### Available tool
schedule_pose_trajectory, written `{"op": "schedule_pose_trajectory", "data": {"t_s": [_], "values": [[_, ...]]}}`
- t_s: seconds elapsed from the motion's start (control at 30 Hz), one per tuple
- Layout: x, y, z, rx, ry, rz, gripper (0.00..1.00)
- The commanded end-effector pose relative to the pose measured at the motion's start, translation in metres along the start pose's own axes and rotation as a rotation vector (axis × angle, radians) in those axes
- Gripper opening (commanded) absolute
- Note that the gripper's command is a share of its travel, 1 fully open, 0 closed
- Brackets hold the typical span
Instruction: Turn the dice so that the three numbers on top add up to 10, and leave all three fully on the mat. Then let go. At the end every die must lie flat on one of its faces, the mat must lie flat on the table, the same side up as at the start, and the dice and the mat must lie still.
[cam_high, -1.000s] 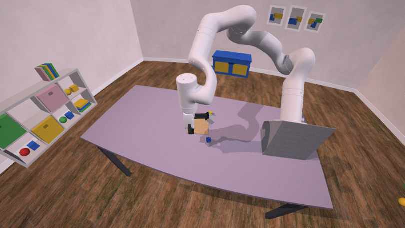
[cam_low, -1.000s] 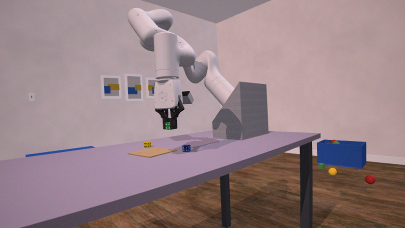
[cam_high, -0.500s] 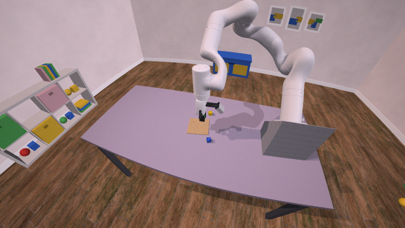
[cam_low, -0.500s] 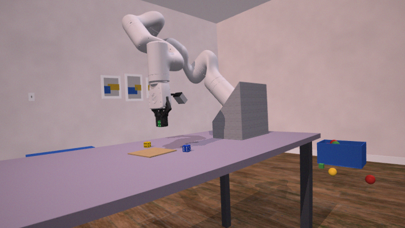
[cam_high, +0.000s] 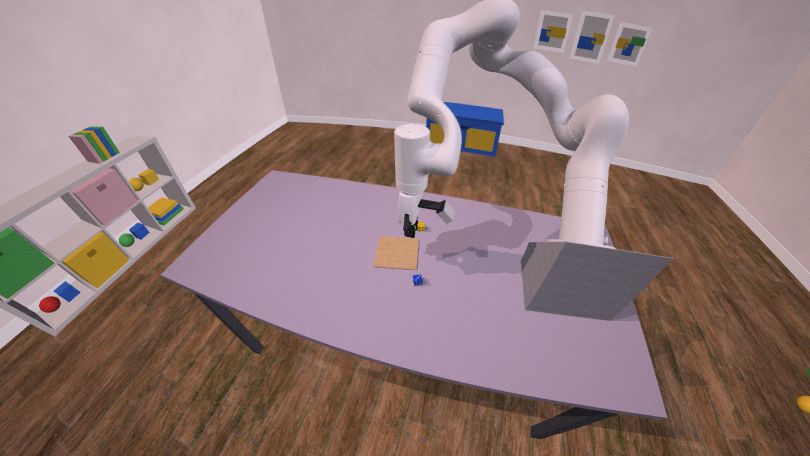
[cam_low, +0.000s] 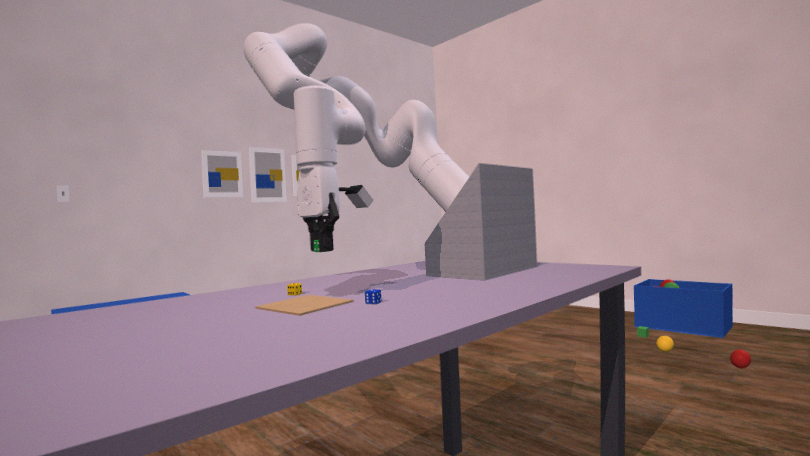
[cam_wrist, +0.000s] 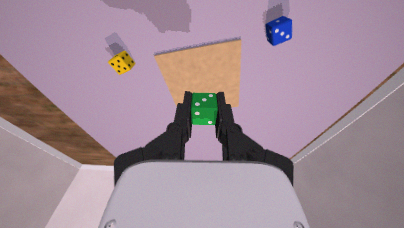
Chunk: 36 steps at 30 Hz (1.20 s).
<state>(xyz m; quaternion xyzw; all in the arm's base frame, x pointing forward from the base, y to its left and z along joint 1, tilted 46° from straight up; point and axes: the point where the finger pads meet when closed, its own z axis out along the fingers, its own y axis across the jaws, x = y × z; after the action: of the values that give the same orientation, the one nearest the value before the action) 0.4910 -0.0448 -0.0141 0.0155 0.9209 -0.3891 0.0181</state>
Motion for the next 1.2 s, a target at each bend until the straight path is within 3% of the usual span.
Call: {"op": "schedule_pose_trajectory", "data": {"t_s": [0.0, 0.23, 0.63, 0.9, 1.17], "values": [[-0.001, 0.000, 0.001, 0.000, -0.002, 0.001, 0.21], [-0.001, 0.000, 0.012, 0.000, -0.002, 0.001, 0.21], [-0.001, 0.000, 0.066, -0.001, -0.002, 0.001, 0.21], [-0.001, 0.000, 0.087, -0.001, -0.002, 0.001, 0.21], [-0.001, 0.000, 0.095, -0.001, -0.002, 0.001, 0.21]]}}
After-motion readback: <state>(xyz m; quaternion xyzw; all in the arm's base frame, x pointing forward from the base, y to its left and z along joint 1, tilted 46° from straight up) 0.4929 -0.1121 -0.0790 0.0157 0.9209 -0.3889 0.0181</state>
